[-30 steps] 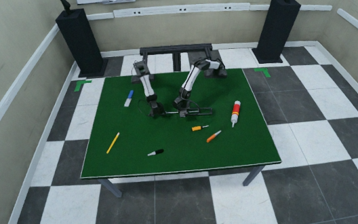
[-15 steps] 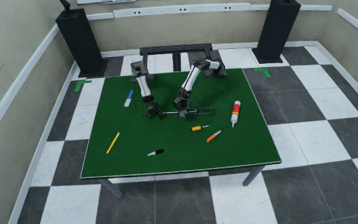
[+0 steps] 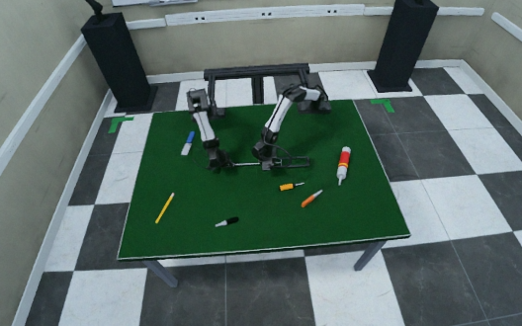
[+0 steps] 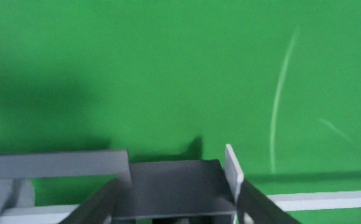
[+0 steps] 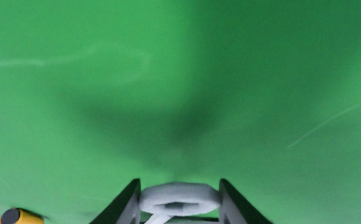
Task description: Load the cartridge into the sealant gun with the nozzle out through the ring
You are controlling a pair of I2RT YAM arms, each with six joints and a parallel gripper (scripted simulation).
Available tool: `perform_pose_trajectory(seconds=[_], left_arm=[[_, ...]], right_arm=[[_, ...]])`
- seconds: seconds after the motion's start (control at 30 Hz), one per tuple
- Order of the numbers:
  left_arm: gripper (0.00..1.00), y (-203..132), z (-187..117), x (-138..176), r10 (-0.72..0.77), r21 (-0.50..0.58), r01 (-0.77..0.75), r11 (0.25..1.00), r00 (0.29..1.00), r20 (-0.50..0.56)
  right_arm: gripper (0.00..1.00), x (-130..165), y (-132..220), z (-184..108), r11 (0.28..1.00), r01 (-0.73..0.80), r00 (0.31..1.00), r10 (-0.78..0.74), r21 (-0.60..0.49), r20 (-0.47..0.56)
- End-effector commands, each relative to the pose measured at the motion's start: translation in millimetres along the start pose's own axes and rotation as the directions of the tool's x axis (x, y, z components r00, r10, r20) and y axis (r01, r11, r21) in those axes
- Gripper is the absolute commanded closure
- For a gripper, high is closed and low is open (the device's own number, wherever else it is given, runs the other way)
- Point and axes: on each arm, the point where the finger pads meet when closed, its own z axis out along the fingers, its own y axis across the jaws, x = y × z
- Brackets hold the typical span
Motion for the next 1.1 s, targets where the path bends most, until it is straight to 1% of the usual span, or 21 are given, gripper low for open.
perform_pose_trajectory(seconds=[0.0, 0.13, 0.2, 0.47, 0.57, 0.67, 0.73, 0.77, 0.8, 0.87, 0.93, 1.0, 1.07], left_arm=[[0.99, 5.5, -23.5, -10.2, -0.001, -0.012, 0.001, 1.000, 1.000, 0.016], [0.99, 5.5, -23.5, -10.2, -0.001, -0.012, 0.001, 1.000, 1.000, 0.016], [0.99, 5.5, -23.5, -10.2, -0.001, -0.012, 0.001, 1.000, 1.000, 0.016], [0.99, 5.5, -23.5, -10.2, -0.001, -0.012, 0.001, 1.000, 1.000, 0.016], [0.99, 5.5, -23.5, -10.2, -0.001, -0.012, 0.001, 1.000, 1.000, 0.016], [0.99, 5.5, -23.5, -10.2, -0.001, -0.012, 0.001, 1.000, 1.000, 0.016], [0.99, 5.5, -23.5, -10.2, -0.001, -0.012, 0.001, 1.000, 1.000, 0.016], [0.99, 5.5, -23.5, -10.2, -0.001, -0.012, 0.001, 1.000, 1.000, 0.016], [0.99, 6.3, -20.0, -9.1, -0.001, -0.017, 0.001, 1.000, 1.000, 0.011], [0.99, 8.0, -10.6, -6.4, 0.001, -0.025, -0.001, 1.000, 1.000, 0.001], [0.99, 4.5, -2.9, -0.9, 0.002, -0.032, -0.002, 0.999, 1.000, -0.005], [0.99, 2.8, 3.3, 0.7, 0.004, -0.034, -0.004, 0.999, 1.000, -0.008], [0.99, 12.1, 8.6, 3.4, -0.006, -0.049, 0.005, 0.999, 1.000, -0.021]], right_arm=[[1.00, -24.7, -20.4, -11.2, 0.998, -0.017, 0.997, 0.013, 0.058, 0.082], [1.00, -27.3, -23.6, -9.0, 0.997, -0.022, 0.997, 0.016, 0.068, 0.081], [1.00, -31.1, -24.0, -14.6, 0.998, -0.019, 0.997, 0.014, 0.060, 0.081], [1.00, -44.4, -31.1, -19.9, 0.997, -0.023, 0.997, 0.017, 0.070, 0.077], [1.00, -50.6, -21.8, -26.3, 0.999, -0.012, 0.996, 0.008, 0.047, 0.083], [1.00, -52.7, -22.0, -25.8, 0.999, -0.019, 0.996, 0.015, 0.047, 0.083], [1.00, -55.9, -11.6, -31.8, 0.999, -0.022, 0.995, 0.019, 0.031, 0.100], [1.00, -51.7, -16.1, -27.0, 0.999, -0.021, 0.996, 0.018, 0.040, 0.087], [1.00, -28.2, -6.3, -18.5, 1.000, 0.022, 1.000, -0.023, -0.008, -0.010], [1.00, -30.7, -18.9, -16.3, 1.000, 0.000, 1.000, 0.000, 0.018, -0.008], [1.00, -30.6, -21.6, -16.1, 1.000, -0.002, 1.000, 0.002, 0.030, -0.005], [1.00, -37.4, -15.8, -11.5, 1.000, -0.002, 1.000, 0.002, 0.011, 0.003], [1.00, -40.5, -6.6, -11.1, 1.000, 0.003, 1.000, -0.003, -0.009, 0.004]])
